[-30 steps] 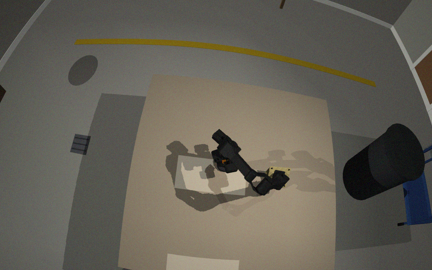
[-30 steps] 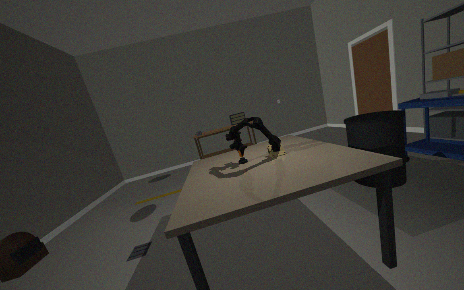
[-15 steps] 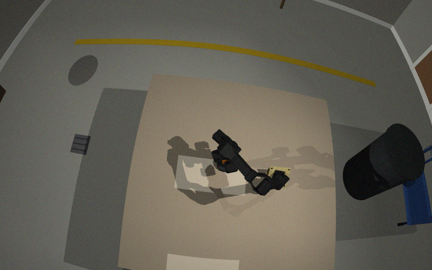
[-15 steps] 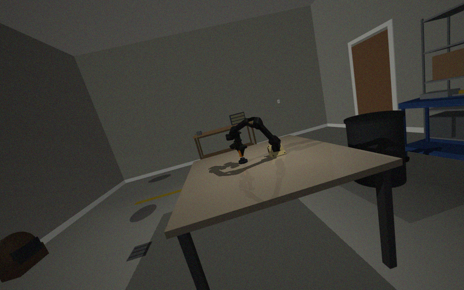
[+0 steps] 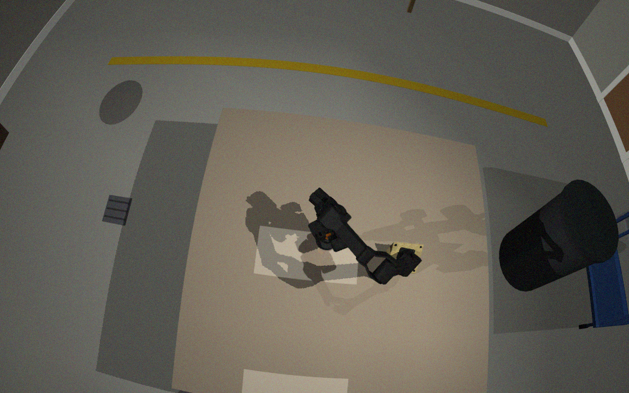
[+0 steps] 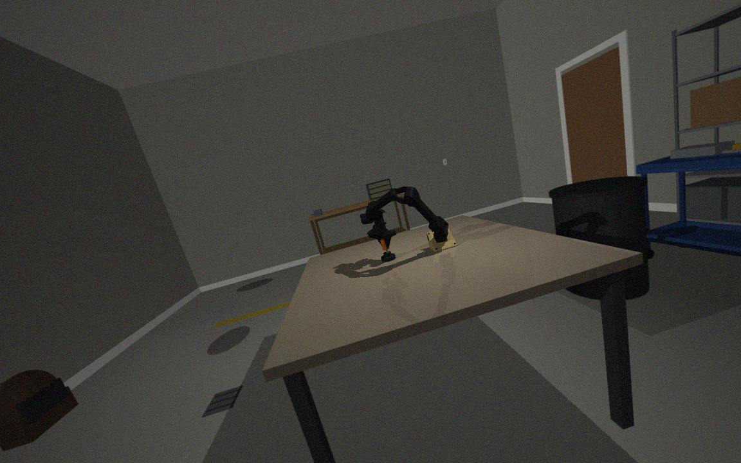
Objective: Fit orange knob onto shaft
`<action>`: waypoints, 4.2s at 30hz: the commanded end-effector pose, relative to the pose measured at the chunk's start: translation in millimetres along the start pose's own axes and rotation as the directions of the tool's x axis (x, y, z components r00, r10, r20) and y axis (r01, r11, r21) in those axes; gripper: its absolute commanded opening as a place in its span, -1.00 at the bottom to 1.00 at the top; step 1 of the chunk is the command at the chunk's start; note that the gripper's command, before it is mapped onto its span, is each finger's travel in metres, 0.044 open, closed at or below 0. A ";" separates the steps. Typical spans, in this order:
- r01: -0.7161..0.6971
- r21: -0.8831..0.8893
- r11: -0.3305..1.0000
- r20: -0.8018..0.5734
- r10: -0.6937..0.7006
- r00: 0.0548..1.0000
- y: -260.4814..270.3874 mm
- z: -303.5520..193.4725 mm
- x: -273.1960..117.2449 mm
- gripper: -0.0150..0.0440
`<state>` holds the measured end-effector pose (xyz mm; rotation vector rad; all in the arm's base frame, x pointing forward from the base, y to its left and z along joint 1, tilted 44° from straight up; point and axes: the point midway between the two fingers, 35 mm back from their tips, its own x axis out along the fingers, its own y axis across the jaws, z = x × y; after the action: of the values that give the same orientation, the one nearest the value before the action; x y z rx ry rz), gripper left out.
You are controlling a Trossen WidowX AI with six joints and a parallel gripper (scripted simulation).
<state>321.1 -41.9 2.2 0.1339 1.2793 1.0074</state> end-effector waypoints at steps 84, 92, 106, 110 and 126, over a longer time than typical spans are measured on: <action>0.002 -0.439 0.898 0.001 -0.002 1.000 -0.5 0.6 2.8 -0.49; 0.002 -0.474 0.880 0.001 -0.002 1.000 -0.5 0.6 3.2 -0.49; 0.002 -0.426 0.905 0.001 -0.002 1.000 -0.5 0.6 3.7 -0.49; 0.002 -0.426 0.905 0.001 -0.002 1.000 -0.5 0.6 3.7 -0.49; 0.002 -0.439 0.898 0.000 -0.002 1.000 1.0 -0.3 -3.2 -0.49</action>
<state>320.5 -40.9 1.9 -0.2093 1.0262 1.2690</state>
